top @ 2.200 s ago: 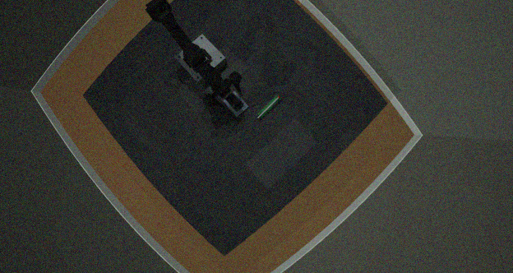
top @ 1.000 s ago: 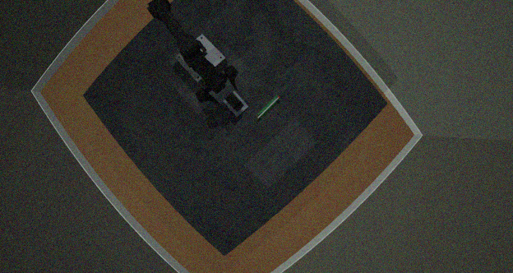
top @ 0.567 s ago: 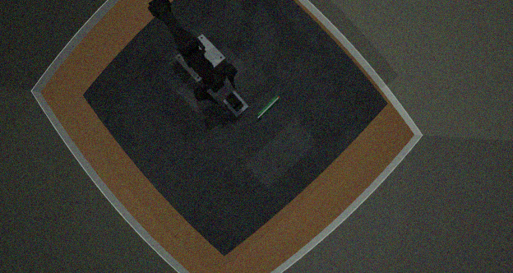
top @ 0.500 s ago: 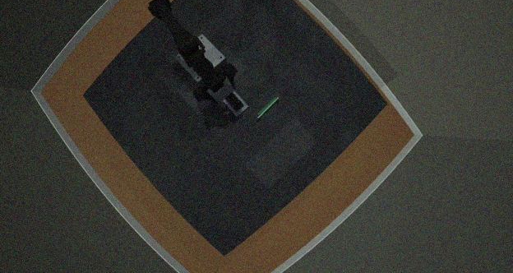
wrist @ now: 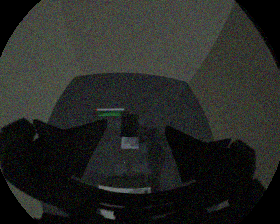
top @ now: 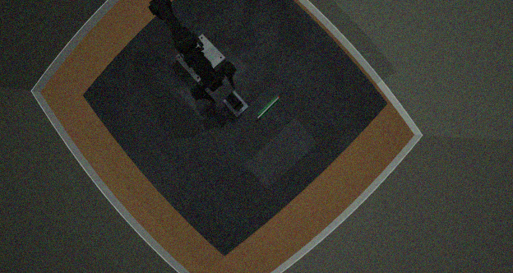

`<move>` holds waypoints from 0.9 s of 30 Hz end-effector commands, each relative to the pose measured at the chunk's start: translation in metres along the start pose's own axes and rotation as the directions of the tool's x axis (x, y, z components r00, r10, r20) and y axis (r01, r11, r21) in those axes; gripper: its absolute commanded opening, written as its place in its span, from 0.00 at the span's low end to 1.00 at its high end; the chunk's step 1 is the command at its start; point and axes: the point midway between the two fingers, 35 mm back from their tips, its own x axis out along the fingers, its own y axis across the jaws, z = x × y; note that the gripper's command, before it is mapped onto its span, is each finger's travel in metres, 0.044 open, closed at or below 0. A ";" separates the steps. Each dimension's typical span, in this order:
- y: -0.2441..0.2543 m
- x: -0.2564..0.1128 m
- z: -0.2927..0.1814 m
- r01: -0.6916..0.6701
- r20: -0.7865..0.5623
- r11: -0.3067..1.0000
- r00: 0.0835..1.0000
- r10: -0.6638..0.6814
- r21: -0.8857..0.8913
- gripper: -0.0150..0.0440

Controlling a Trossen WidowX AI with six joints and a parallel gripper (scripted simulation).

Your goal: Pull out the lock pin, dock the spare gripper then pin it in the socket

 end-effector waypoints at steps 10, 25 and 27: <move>0.025 0.002 -0.006 -0.001 -0.056 1.000 0.998 0.003 0.022 0.73; 0.109 -0.023 -0.021 0.005 -0.035 1.000 0.999 -0.005 0.013 0.56; 0.120 -0.030 -0.022 -0.004 -0.011 1.000 1.000 0.004 0.011 0.56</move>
